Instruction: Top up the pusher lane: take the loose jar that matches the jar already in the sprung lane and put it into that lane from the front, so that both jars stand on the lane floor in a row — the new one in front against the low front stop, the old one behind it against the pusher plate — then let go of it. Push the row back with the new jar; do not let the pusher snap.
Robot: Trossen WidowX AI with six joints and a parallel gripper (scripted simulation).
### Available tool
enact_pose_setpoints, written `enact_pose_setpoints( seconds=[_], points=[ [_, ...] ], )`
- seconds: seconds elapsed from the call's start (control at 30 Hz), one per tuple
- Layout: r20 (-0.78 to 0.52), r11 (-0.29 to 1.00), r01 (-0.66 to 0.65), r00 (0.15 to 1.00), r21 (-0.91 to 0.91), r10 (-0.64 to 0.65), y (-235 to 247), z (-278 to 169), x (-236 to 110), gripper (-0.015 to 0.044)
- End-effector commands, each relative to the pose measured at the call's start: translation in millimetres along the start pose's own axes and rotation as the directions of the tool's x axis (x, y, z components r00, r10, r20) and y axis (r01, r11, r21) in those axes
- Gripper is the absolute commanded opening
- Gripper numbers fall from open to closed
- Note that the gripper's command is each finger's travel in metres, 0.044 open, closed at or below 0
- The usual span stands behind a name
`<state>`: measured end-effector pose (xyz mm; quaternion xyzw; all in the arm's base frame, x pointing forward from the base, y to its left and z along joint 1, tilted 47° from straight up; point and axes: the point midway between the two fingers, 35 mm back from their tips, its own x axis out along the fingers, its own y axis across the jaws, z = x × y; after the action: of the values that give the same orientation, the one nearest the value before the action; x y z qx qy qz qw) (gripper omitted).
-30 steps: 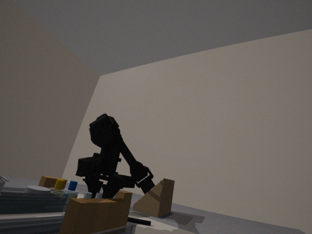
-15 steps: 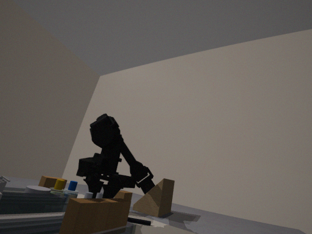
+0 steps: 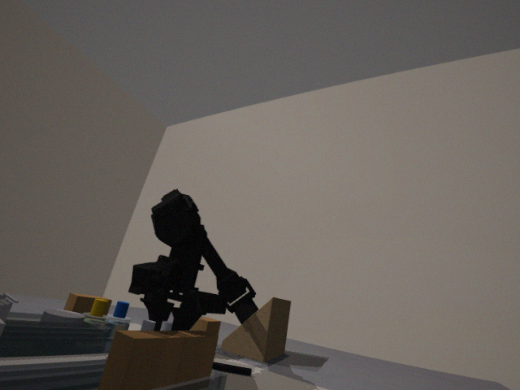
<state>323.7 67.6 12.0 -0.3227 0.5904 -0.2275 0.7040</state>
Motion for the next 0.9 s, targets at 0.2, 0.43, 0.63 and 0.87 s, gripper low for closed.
enact_pose_setpoints(
  seconds=[0.2, 0.43, 0.63, 0.87],
  points=[
    [0.003, 1.000, 0.004, 1.000, 0.004, -0.004, 0.1, -1.1, 0.0, 0.0000],
    [0.003, 1.000, 0.004, 1.000, 0.004, -0.004, 0.2, -0.3, 0.1, 0.0184],
    [0.003, 1.000, 0.004, 1.000, 0.004, -0.004, 0.2, -0.3, 0.1, 0.0285],
    [0.003, 1.000, 0.003, 1.000, 0.004, -0.003, 0.8, -0.3, -17.6, 0.0285]
  ],
)
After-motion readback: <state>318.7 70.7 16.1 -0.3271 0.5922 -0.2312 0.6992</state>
